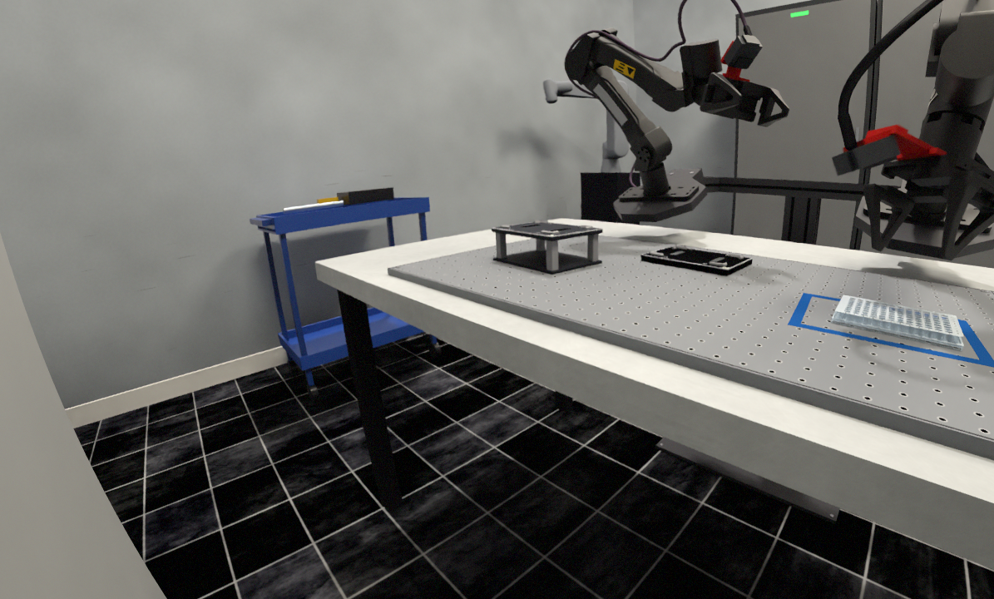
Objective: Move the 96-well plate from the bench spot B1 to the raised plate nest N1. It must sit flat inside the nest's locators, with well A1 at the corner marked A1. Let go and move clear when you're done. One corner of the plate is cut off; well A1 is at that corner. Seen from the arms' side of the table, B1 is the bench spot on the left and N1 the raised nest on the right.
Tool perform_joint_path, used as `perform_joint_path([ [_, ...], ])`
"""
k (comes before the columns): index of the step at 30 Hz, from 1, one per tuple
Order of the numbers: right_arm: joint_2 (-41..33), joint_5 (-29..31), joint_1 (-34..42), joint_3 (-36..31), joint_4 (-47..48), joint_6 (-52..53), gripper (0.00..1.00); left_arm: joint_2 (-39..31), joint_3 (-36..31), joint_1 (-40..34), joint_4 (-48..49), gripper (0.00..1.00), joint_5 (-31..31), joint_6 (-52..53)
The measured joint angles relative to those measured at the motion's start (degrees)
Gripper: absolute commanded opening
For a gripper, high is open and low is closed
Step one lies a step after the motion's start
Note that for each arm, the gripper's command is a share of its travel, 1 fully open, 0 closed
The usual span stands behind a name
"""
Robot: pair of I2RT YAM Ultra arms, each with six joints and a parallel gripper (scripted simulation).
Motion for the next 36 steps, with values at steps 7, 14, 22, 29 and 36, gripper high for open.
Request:
perform_joint_path([
  [7,0.0,0.0,0.0,0.0,0.0,0.0,1.00,7.2,9.1,-0.7,-8.1,1.00,-2.1,14.3],
  [14,0.0,0.0,0.0,0.0,0.0,0.0,1.00,13.1,16.5,-2.3,-14.7,1.00,-5.9,26.8],
  [22,0.0,0.0,0.0,0.0,0.0,0.0,1.00,18.7,23.4,-4.4,-20.4,1.00,-10.1,36.1],
  [29,0.0,0.0,0.0,0.0,0.0,0.0,1.00,20.0,24.9,-4.9,-21.5,1.00,-10.9,37.8],
  [36,0.0,0.0,0.0,0.0,0.0,0.0,1.00,19.9,24.7,-4.9,-21.7,1.00,-11.1,38.5],
])
